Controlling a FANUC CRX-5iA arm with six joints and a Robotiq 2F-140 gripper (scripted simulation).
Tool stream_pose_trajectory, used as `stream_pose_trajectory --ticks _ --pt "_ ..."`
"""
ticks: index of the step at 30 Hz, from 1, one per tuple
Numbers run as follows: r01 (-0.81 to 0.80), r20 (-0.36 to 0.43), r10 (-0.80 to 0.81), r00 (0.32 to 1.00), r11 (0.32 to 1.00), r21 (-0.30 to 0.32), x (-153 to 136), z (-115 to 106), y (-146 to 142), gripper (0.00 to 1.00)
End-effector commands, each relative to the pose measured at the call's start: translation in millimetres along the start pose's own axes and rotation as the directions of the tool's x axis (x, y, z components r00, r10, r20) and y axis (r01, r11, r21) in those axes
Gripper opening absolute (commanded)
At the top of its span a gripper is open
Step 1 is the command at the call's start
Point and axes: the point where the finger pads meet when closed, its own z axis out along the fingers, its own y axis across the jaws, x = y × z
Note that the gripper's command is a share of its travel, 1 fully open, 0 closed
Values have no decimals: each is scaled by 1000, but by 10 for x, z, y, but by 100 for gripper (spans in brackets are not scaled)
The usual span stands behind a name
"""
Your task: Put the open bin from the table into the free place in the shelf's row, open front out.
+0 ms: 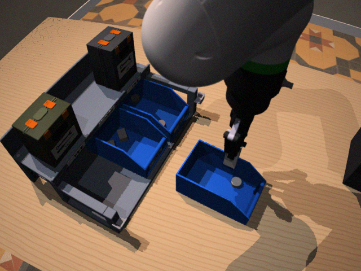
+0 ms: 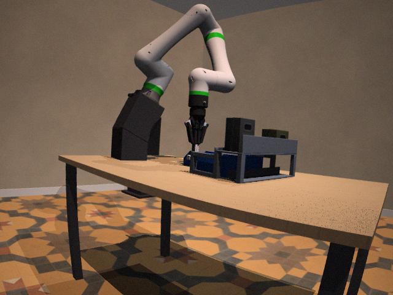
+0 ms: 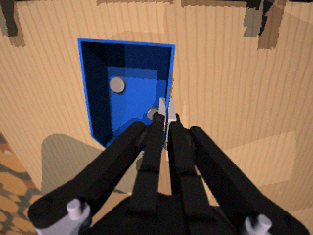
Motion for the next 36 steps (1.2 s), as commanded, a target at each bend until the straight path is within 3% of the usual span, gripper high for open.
stream_pose_trajectory --ticks 1,25,36 --pt "0 0 0 1000 1000 0 2 -1 1 0" --pt "0 0 0 1000 1000 0 2 -35 1 0" --pt "0 0 0 1000 1000 0 2 -155 1 0"
